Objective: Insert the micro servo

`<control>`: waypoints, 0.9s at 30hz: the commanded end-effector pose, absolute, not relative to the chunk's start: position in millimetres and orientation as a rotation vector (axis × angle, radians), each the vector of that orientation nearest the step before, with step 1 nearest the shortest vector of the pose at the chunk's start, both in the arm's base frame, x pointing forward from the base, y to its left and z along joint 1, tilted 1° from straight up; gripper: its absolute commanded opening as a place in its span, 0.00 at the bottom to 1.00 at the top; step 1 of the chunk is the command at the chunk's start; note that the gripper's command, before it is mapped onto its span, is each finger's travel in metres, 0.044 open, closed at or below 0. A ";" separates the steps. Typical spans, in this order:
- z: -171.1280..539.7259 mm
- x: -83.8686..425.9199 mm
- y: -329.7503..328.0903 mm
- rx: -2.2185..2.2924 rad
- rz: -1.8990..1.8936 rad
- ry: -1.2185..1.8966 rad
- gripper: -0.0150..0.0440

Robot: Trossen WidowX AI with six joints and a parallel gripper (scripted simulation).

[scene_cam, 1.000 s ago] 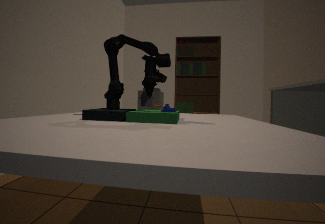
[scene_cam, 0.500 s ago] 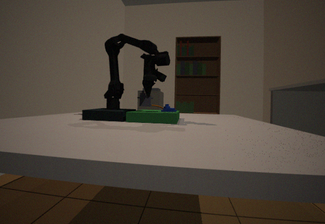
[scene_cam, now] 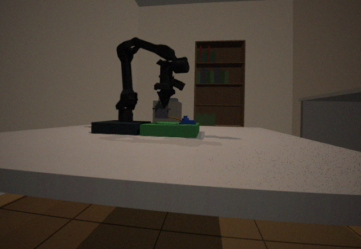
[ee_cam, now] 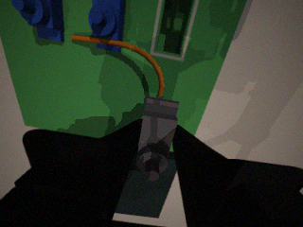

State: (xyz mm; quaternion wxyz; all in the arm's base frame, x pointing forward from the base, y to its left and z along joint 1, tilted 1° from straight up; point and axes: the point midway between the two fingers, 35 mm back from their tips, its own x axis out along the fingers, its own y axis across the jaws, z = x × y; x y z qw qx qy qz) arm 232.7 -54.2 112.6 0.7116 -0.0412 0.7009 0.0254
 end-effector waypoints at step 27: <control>119.9 342.1 -45.9 -0.074 0.041 1.533 0.25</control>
